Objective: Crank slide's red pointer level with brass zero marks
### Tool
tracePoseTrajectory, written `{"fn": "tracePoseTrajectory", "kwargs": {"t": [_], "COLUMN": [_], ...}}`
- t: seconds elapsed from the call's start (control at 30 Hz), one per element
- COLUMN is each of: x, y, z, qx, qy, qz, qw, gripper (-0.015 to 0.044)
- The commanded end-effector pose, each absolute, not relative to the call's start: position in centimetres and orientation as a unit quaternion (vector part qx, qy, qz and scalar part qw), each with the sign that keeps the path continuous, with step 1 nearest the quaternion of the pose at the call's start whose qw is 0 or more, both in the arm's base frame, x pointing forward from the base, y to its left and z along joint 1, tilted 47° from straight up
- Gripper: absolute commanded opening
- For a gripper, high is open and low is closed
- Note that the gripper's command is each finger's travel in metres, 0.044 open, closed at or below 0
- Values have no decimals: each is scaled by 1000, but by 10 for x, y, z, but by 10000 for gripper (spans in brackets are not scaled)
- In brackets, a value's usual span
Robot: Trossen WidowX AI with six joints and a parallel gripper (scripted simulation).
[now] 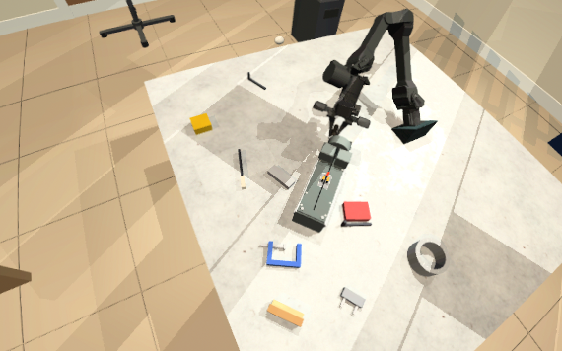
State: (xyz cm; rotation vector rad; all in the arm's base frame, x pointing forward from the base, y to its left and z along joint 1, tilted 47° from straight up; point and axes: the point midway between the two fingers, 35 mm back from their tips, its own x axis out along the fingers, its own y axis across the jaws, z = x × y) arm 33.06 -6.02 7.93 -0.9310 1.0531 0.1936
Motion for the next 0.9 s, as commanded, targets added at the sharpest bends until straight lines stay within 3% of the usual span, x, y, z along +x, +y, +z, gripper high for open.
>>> {"fn": "tracePoseTrajectory", "kwargs": {"t": [0.0,0.87], "x": [329,319], "y": [-65,-67], "z": [72,53], "qx": [-427,-427], "qy": [486,486], "qz": [87,87], "qw": [758,758], "gripper": [0,0]}}
